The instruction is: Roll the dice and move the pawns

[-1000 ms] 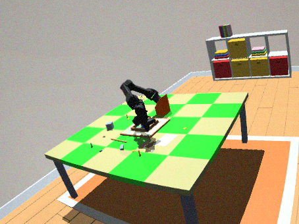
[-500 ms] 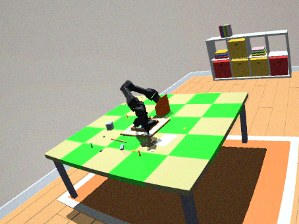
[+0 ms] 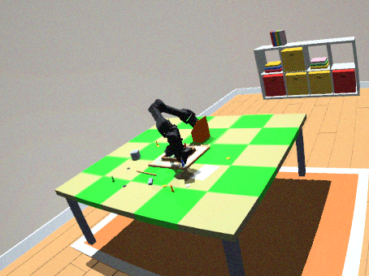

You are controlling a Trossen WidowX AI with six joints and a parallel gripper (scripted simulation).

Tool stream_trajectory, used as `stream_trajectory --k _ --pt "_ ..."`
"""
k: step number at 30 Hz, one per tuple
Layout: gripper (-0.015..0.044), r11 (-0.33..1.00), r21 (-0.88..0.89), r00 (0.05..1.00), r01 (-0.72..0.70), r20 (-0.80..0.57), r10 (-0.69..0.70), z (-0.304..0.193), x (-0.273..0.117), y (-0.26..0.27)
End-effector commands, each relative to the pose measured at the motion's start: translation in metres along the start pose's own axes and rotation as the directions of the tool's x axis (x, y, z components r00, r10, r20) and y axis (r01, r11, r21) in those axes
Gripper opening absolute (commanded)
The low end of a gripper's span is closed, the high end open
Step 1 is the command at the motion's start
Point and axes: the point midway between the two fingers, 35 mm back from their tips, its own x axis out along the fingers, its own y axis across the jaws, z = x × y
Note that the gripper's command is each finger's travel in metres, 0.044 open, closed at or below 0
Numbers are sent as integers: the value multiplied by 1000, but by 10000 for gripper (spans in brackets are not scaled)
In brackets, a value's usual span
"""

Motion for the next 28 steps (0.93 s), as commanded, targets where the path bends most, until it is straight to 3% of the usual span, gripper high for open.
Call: stream_trajectory --k 1,5,9,19,20,28 --pt "341 1000 -1 1000 -5 4 5 1 -35 3" --pt "440 1000 -3 1000 -3 3 3 0 -46 2" --pt "440 999 -33 1000 -6 2 6 -11 -61 -9" --pt "440 974 -226 1000 -12 -5 11 -106 -125 -103" --pt "440 983 -183 1000 -16 8 18 -80 -118 -75" --pt "440 983 -183 1000 -16 8 18 -80 -118 -75"
